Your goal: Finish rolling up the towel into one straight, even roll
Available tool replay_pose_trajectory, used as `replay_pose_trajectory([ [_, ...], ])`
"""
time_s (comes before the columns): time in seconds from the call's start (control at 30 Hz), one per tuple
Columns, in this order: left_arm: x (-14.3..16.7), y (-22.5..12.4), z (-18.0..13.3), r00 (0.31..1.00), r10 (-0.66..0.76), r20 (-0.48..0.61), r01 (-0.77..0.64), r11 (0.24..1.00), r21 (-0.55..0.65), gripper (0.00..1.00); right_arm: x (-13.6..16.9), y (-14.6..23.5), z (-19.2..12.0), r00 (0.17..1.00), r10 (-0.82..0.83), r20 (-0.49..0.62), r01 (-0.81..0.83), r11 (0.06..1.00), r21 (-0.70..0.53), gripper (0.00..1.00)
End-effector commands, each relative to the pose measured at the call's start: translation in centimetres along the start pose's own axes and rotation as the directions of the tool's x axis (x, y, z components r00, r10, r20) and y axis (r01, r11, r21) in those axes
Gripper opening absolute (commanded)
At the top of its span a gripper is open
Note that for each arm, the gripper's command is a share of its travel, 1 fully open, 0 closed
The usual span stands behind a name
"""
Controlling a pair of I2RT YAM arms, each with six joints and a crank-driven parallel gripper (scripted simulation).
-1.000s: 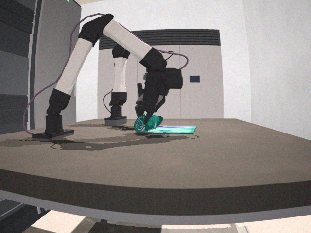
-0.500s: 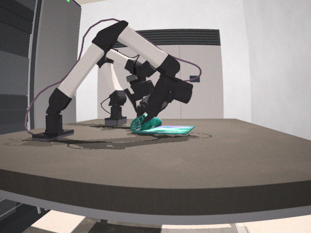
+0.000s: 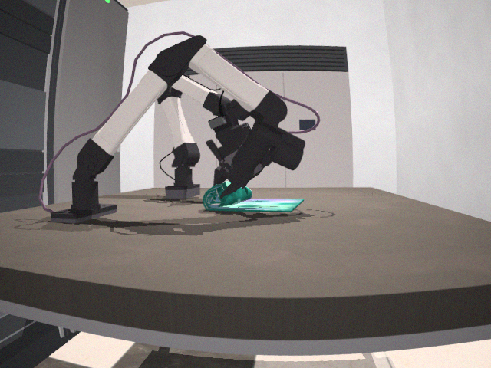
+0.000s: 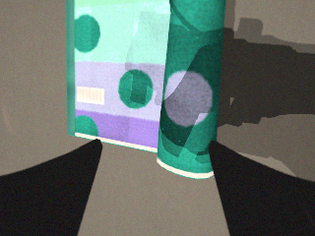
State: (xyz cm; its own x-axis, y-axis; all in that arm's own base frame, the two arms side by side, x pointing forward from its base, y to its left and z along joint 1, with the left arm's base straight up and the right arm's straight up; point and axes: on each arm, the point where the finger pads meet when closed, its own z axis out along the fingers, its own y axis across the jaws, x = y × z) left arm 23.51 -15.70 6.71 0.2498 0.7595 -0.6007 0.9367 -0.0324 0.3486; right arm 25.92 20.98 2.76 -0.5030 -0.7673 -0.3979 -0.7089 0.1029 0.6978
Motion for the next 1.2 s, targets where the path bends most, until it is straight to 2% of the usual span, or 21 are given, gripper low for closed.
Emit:
replay_pose_trajectory([
  [0.0, 0.0, -0.3, 0.4, 1.0, 0.021, 0.015, -0.022, 0.999, 0.027, 0.98, 0.3, -0.7, 0.3, 1.0, 0.0, -0.001, -0.001, 1.0, -0.011, 0.23],
  [0.4, 3.0, -2.9, 4.3, 1.0, 0.013, 0.011, -0.013, 1.0, 0.02, 0.98, 0.3, -0.7, 0.3, 1.0, 0.0, -0.001, -0.001, 1.0, -0.011, 0.23],
  [0.67, 3.3, -2.7, 5.0, 1.0, 0.012, 0.011, -0.012, 1.0, 0.019, 0.98, 0.3, -0.7, 0.3, 1.0, 0.0, -0.001, -0.001, 1.0, -0.011, 0.23],
  [1.0, 3.3, -2.7, 5.0, 1.0, 0.012, 0.011, -0.012, 1.0, 0.019, 0.55, 0.3, -0.7, 0.3, 1.0, 0.0, -0.001, -0.001, 1.0, -0.011, 0.23],
  [1.07, 3.3, -2.7, 5.0, 1.0, 0.012, 0.011, -0.012, 1.0, 0.019, 0.55, 0.3, -0.7, 0.3, 1.0, 0.0, -0.001, -0.001, 1.0, -0.011, 0.23],
  [1.17, 3.3, -2.7, 5.0, 1.0, 0.012, 0.011, -0.012, 1.0, 0.019, 0.43, 0.3, -0.7, 0.3, 1.0, 0.0, -0.001, -0.001, 1.0, -0.011, 0.23],
])
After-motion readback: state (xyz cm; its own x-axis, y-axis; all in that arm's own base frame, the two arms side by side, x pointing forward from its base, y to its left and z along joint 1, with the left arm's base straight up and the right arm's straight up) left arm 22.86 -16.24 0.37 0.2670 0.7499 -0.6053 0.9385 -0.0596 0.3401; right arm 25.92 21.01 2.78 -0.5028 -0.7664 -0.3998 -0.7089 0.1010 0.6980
